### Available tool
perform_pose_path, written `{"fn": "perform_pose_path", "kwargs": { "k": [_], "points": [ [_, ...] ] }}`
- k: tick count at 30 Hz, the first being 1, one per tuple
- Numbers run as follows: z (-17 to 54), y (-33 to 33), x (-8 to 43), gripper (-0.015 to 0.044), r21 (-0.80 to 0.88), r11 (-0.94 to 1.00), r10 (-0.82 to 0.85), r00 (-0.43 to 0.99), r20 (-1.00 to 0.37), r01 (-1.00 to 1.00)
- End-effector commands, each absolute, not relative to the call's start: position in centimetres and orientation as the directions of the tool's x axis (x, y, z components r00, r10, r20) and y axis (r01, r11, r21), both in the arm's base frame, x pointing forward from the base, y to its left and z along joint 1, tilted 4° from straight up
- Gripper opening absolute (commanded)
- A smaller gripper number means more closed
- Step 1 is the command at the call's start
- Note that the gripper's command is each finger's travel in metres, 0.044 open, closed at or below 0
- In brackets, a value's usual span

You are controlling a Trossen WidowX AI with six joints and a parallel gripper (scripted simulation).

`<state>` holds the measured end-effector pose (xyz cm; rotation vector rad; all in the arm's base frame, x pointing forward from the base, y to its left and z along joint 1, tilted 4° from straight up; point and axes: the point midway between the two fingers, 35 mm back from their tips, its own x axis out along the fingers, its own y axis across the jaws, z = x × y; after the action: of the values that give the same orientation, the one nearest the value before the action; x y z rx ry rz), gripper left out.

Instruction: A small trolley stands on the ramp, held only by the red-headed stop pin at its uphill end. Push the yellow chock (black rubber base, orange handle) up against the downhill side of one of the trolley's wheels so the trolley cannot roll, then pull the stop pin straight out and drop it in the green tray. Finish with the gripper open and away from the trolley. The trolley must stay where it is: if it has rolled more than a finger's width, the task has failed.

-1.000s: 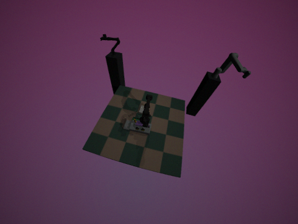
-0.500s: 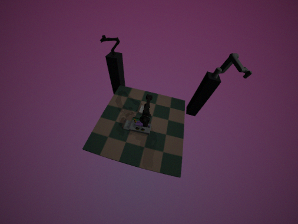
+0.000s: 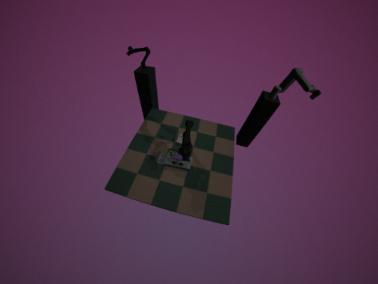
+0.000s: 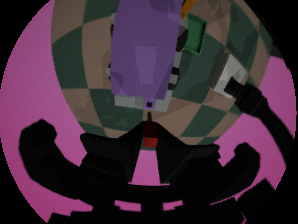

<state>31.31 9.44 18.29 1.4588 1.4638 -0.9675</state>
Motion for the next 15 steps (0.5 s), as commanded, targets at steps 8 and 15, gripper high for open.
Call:
{"fn": "perform_pose_path", "kwargs": {
  "k": [8,15],
  "points": [
    [19.0,11.3,31.5,0.0000,0.040,0.023,0.361,0.030,-0.932,0.999],
    [18.9,11.4,30.1,0.0000,0.039,0.023,0.362,0.029,-0.932,0.999]
  ]
}}
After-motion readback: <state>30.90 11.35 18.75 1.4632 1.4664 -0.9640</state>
